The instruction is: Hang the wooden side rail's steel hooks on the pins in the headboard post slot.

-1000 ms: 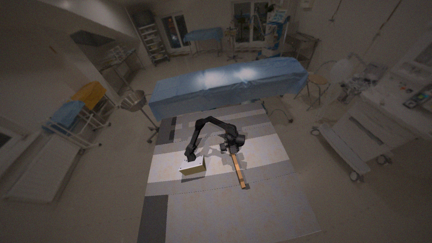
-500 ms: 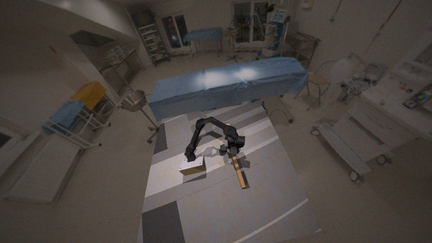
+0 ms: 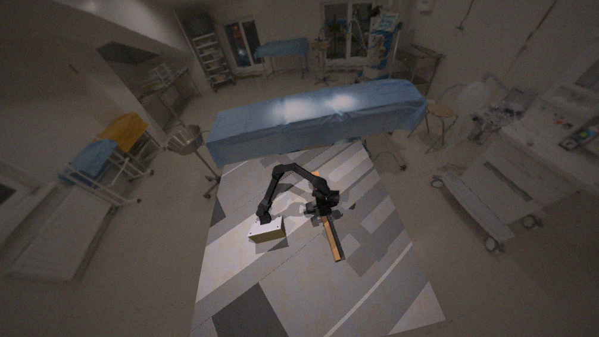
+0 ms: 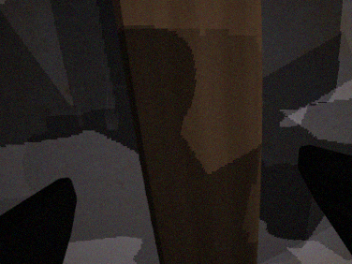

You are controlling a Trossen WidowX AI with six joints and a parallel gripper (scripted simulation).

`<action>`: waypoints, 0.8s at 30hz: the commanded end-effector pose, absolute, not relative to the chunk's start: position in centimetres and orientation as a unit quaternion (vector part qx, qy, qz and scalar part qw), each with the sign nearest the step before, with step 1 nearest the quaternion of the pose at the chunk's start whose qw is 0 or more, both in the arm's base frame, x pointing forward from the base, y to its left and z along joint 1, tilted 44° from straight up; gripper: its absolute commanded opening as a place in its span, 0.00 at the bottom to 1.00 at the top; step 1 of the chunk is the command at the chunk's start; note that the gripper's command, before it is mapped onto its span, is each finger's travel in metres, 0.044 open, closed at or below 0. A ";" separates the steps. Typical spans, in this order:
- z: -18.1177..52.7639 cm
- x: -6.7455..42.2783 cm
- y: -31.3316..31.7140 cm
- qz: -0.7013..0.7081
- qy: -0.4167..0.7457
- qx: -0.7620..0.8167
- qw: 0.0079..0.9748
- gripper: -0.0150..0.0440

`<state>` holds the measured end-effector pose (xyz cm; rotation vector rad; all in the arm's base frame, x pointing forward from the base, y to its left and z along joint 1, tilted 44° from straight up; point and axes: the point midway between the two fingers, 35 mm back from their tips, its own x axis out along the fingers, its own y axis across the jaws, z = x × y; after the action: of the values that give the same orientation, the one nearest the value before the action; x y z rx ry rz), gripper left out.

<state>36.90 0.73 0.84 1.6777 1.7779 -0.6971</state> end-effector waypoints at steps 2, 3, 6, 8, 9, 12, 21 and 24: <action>0.2 36.8 1.5 -0.262 0.669 0.631 0.292 1.00; 0.1 36.7 1.7 -0.262 0.669 0.631 0.292 1.00; -0.1 36.7 1.9 -0.262 0.669 0.631 0.292 1.00; -0.2 36.7 1.9 -0.262 0.669 0.631 0.292 1.00; -0.2 36.7 1.9 -0.262 0.669 0.631 0.292 0.96; -0.2 36.7 1.9 -0.262 0.669 0.631 0.292 0.82; -0.2 36.7 1.9 -0.262 0.669 0.631 0.292 0.42; -0.2 36.7 1.9 -0.262 0.669 0.631 0.292 0.39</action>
<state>36.68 1.85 -0.16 1.6770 1.7826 -0.6961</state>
